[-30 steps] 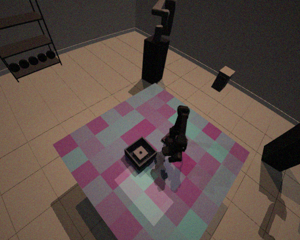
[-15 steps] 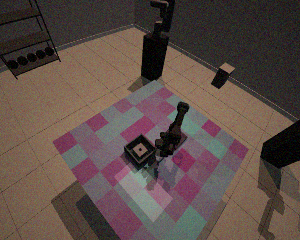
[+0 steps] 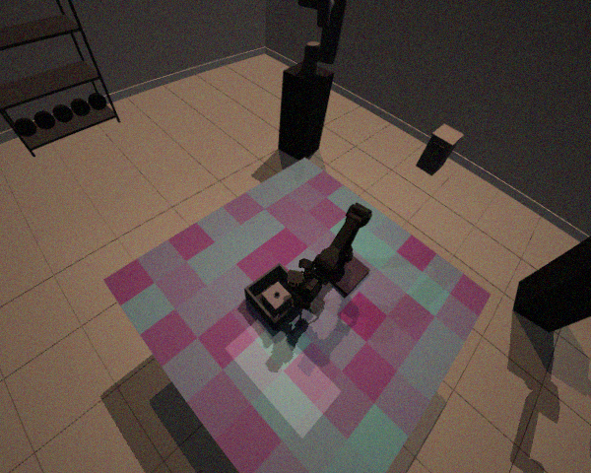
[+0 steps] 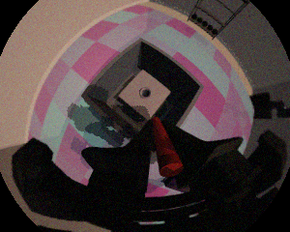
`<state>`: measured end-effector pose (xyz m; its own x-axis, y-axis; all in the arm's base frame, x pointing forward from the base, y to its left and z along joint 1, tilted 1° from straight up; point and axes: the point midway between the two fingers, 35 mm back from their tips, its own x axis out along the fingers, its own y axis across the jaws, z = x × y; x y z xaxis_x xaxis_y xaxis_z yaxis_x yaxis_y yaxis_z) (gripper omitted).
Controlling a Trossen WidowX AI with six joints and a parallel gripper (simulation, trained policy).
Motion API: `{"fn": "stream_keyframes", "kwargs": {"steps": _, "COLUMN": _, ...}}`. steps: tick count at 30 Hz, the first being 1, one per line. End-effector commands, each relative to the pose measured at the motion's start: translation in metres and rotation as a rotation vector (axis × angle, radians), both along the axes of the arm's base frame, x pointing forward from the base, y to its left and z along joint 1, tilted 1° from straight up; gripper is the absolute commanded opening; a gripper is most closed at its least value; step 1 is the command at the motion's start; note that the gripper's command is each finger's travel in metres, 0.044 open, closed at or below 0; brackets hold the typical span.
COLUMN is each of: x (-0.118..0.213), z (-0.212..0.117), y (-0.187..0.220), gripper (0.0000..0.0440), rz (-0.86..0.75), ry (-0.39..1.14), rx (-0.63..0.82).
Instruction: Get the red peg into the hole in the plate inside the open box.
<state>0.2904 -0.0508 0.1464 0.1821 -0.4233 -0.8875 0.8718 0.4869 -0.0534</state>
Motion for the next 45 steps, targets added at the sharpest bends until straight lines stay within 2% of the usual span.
{"fn": "stream_keyframes", "kwargs": {"steps": 1, "x": 0.009, "z": -0.003, "y": -0.013, "gripper": 0.0, "rz": -0.001, "ry": -0.006, "rx": 0.005}}
{"fn": "stream_keyframes", "kwargs": {"steps": 12, "x": 0.031, "z": -0.023, "y": -0.046, "gripper": 0.0, "rz": 0.054, "ry": 0.014, "rx": 0.036}}
{"fn": "stream_keyframes", "kwargs": {"steps": 22, "x": 0.04, "z": -0.049, "y": -0.056, "gripper": 0.0006, "rz": 0.158, "ry": 0.063, "rx": 0.085}}
{"fn": "stream_keyframes", "kwargs": {"steps": 24, "x": 0.041, "z": -0.055, "y": -0.056, "gripper": 0.0038, "rz": 0.178, "ry": 0.078, "rx": 0.099}}
{"fn": "stream_keyframes", "kwargs": {"steps": 29, "x": 0.043, "z": -0.065, "y": -0.06, "gripper": 0.0155, "rz": 0.199, "ry": 0.1, "rx": 0.128}}
{"fn": "stream_keyframes", "kwargs": {"steps": 31, "x": 0.045, "z": -0.063, "y": -0.064, "gripper": 0.0159, "rz": 0.22, "ry": 0.105, "rx": 0.125}}
{"fn": "stream_keyframes", "kwargs": {"steps": 35, "x": 0.054, "z": -0.058, "y": -0.068, "gripper": 0.0224, "rz": 0.239, "ry": 0.102, "rx": 0.131}}
{"fn": "stream_keyframes", "kwargs": {"steps": 43, "x": 0.078, "z": -0.044, "y": -0.069, "gripper": 0.0433, "rz": 0.277, "ry": 0.069, "rx": 0.17}}
{"fn": "stream_keyframes", "kwargs": {"steps": 45, "x": 0.084, "z": -0.039, "y": -0.067, "gripper": 0.044, "rz": 0.29, "ry": 0.059, "rx": 0.183}}
